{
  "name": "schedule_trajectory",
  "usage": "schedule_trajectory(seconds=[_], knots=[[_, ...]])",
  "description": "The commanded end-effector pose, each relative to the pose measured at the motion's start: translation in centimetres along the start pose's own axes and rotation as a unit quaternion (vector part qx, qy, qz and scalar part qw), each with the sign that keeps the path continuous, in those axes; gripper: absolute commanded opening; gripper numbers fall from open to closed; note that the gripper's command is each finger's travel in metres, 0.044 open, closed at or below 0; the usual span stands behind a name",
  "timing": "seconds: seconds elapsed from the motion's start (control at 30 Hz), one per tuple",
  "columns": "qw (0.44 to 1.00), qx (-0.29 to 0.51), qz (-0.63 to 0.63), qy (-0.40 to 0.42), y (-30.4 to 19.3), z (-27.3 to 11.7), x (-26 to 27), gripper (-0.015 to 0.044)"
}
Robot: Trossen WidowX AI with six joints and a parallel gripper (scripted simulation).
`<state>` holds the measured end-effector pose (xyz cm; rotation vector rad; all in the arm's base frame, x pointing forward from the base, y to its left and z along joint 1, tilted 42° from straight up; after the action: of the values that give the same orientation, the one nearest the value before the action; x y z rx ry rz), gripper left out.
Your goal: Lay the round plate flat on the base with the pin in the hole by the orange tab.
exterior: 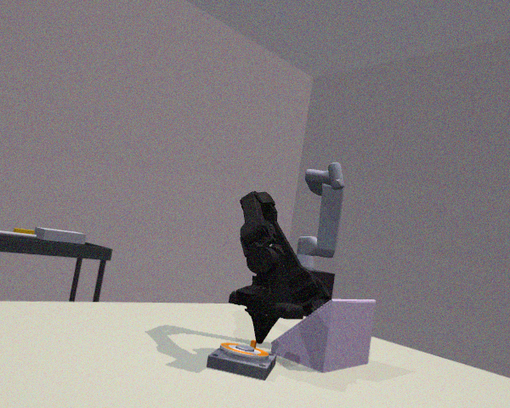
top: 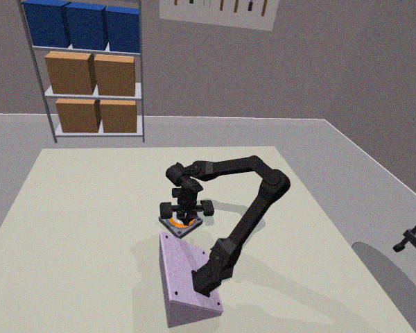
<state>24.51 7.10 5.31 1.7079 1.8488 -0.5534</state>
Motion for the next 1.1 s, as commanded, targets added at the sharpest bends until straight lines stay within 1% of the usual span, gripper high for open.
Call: schedule_trajectory(seconds=[0.0, 1.07], knots=[[1.000, 0.006, 0.000, -0.008, -0.1, 0.4, -0.8, 0.0000], [1.000, 0.006, 0.001, -0.009, 2.1, 0.1, -3.4, 0.0000]])
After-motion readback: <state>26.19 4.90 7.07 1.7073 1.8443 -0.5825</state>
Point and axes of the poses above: the point midway between the two fingers, 35 mm back from their tips, its own z axis out along the fingers, its own x axis across the jaws, y = z × x, the point moved 6 cm from there along -z, back along the fingers, and after that the axes turned 1 degree about z, right-handed, at the moved point
